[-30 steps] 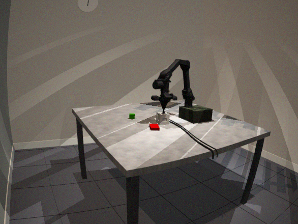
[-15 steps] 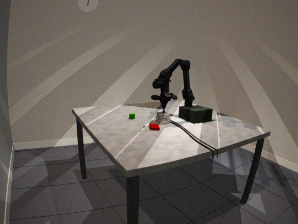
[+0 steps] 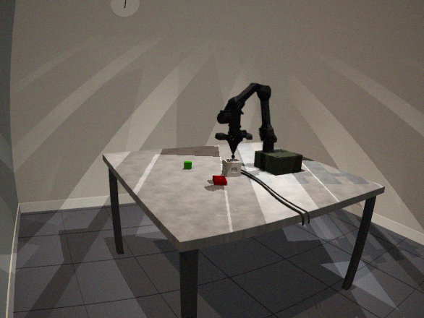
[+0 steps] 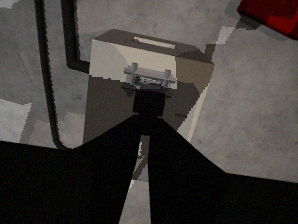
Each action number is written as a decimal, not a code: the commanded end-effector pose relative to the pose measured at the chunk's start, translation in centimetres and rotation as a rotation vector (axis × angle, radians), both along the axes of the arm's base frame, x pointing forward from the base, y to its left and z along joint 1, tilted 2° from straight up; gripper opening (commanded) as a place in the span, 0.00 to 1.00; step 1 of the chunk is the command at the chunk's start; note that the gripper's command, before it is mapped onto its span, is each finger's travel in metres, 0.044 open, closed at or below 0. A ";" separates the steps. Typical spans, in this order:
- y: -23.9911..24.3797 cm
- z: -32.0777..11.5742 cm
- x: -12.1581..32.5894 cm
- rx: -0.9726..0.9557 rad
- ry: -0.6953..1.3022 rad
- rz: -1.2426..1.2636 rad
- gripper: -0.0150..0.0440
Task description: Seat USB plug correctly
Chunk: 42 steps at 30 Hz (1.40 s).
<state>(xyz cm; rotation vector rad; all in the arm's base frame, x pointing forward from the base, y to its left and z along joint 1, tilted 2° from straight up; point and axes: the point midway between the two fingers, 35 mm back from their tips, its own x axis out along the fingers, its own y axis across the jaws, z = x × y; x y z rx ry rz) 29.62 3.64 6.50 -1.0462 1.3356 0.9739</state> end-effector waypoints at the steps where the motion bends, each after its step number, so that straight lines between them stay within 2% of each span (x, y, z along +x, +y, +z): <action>1: 0.0 0.4 0.1 0.000 -0.003 -0.001 0.25; 23: 0.1 1.5 0.0 0.001 -0.002 -0.015 0.25; 42: 0.1 1.3 0.0 0.009 -0.020 -0.482 0.25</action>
